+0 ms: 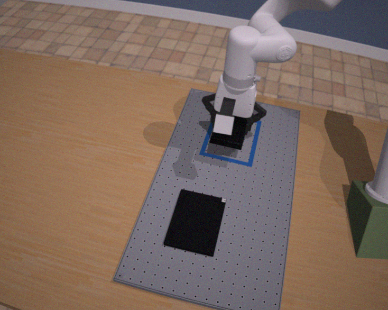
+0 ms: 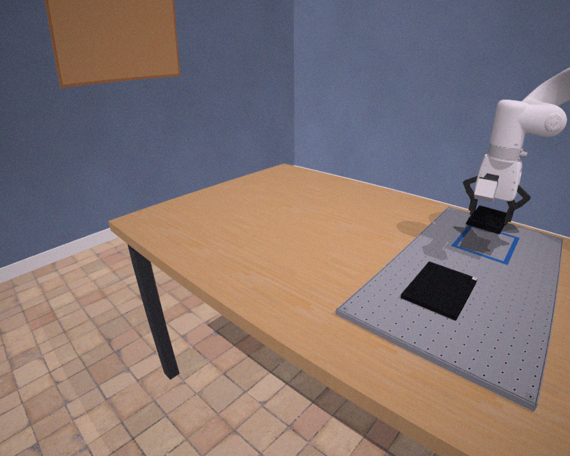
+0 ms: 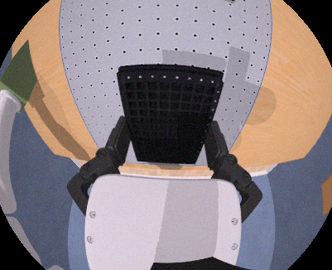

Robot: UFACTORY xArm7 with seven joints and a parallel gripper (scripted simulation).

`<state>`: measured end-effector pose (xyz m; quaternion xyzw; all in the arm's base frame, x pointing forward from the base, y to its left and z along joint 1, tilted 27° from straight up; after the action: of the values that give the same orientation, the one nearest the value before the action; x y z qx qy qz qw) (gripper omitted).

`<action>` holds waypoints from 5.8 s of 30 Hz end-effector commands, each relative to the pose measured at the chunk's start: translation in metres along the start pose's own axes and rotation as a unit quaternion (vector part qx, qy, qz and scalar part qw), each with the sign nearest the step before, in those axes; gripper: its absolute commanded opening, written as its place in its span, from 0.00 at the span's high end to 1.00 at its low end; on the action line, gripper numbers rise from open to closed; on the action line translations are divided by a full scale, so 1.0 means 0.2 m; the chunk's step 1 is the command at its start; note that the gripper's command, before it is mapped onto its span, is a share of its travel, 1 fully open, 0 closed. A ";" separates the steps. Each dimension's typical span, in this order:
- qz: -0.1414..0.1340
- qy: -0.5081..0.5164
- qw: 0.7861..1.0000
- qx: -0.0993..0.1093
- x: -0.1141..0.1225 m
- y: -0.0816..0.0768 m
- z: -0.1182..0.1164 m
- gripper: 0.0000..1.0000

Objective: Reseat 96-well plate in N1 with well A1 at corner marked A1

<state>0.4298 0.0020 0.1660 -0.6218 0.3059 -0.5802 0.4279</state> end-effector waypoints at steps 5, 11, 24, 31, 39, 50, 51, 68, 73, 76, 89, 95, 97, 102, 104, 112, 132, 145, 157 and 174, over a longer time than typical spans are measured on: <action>0.000 0.000 1.000 0.002 0.08 0.00 -0.01 1.00; 0.000 0.000 1.000 0.002 0.18 0.00 -0.02 1.00; 0.000 0.000 1.000 0.002 0.28 0.00 -0.04 1.00; 0.000 0.000 1.000 0.002 0.28 0.00 -0.04 1.00; 0.000 0.000 1.000 0.002 0.28 0.00 -0.04 1.00; 0.000 0.000 1.000 0.002 0.28 0.00 -0.04 1.00; 0.000 0.000 1.000 0.002 0.28 0.00 -0.04 1.00; 0.000 0.000 1.000 0.002 0.28 0.12 -0.04 1.00; 0.000 0.000 1.000 0.002 0.28 0.15 -0.04 1.00; 0.000 0.000 1.000 0.002 0.28 0.17 -0.04 1.00; 0.000 0.000 1.000 0.002 0.28 0.26 -0.04 1.00; 0.000 0.000 1.000 0.002 0.28 0.31 -0.04 1.00; 0.000 0.000 1.000 0.002 0.28 0.33 -0.04 1.00; 0.000 0.000 1.000 0.002 0.28 0.34 -0.04 1.00; 0.000 0.000 1.000 0.002 0.28 0.34 -0.04 1.00; 0.000 0.000 1.000 0.002 0.28 0.34 -0.04 1.00; 0.000 0.000 1.000 0.002 0.28 0.35 -0.04 1.00; 0.000 0.000 1.000 0.002 0.28 0.36 -0.04 1.00; 0.000 0.000 1.000 0.002 0.28 0.37 -0.04 1.00; 0.000 0.000 1.000 0.002 0.28 0.38 -0.04 1.00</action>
<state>0.4372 -0.0836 0.1221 -0.6218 0.3061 -0.5800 0.4281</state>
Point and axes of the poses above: the point where the finger pads meet when closed, its own y axis out along the fingers, its own z axis across the jaws, x = y × z, the point moved 8 cm from there along -y, back along the fingers, and after that the axes turned 5 degrees about -y, right-handed, at the moved point
